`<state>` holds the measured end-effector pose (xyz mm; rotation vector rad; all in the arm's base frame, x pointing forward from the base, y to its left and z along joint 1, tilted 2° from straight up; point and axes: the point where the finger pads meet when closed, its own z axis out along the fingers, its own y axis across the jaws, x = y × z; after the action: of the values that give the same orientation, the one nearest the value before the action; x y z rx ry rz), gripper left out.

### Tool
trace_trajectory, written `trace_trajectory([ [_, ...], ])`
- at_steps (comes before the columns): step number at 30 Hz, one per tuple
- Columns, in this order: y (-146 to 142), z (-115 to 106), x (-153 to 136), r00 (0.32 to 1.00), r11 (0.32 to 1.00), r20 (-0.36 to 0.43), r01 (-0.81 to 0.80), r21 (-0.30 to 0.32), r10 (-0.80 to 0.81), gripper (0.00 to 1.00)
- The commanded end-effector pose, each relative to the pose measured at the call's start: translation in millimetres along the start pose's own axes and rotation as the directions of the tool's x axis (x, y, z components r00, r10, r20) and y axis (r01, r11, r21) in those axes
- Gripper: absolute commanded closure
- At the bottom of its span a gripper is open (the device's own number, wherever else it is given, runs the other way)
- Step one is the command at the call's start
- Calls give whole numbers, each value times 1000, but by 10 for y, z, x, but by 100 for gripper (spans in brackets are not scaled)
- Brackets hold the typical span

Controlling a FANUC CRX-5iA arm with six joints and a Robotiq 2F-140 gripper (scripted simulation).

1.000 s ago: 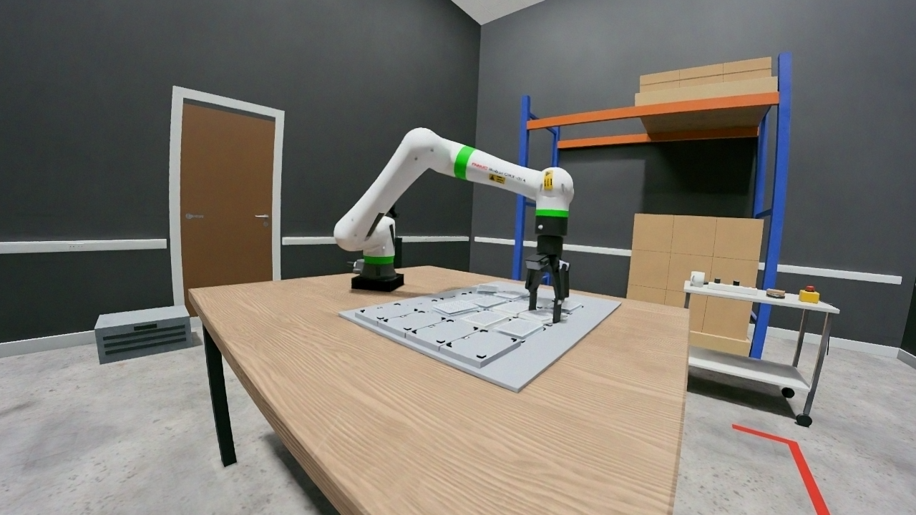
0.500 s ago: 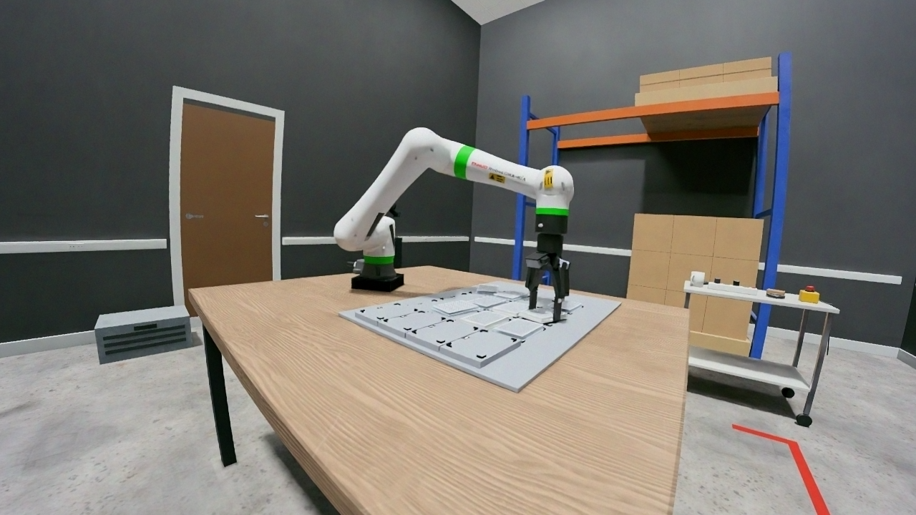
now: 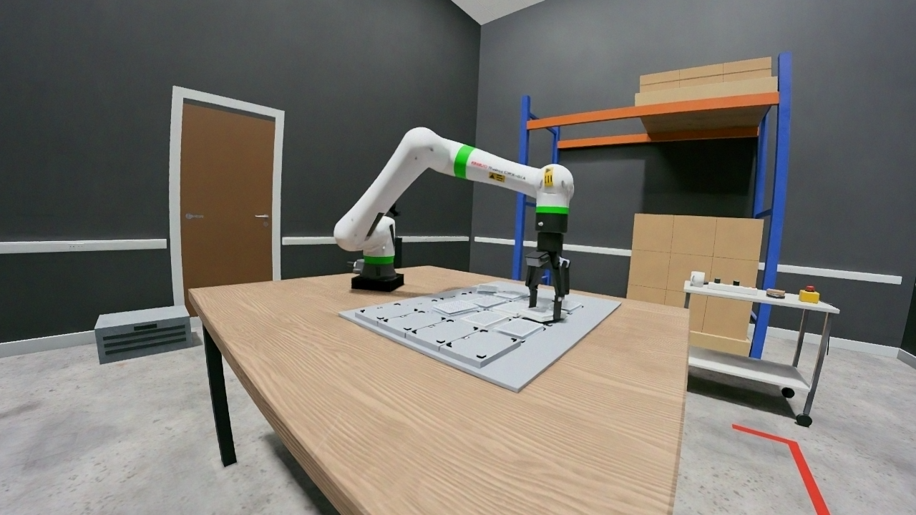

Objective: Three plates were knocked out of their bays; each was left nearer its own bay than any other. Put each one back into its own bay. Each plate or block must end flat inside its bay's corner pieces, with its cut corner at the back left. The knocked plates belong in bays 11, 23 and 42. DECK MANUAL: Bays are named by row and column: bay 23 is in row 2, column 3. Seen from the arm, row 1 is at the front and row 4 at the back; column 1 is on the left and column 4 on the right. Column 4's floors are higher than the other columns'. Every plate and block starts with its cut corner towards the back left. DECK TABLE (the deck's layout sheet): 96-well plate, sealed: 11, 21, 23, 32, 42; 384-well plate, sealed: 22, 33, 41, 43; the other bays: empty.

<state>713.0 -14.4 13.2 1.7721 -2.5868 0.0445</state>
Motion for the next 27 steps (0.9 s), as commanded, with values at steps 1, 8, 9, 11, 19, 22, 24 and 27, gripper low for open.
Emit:
trace_trajectory([
  [1, -7, -23, -2, 1000, 1000, 1, 0, 2, 0, 90],
  [8, -7, -26, -2, 1000, 1000, 1, 0, 2, 0, 90],
  [9, -7, -39, -2, 1000, 1000, 1, 0, 2, 0, 90],
  [11, -7, -66, -1, 1000, 1000, 1, 0, 2, 0, 90],
  [19, -6, -172, -1, 1000, 1000, 1, 0, 2, 0, 90],
  [22, -6, -199, -1, 1000, 1000, 1, 0, 2, 0, 90],
  [24, -7, -213, -1, 1000, 1000, 1, 0, 2, 0, 90],
  [27, -6, -252, -1, 1000, 1000, 1, 0, 2, 0, 90],
])
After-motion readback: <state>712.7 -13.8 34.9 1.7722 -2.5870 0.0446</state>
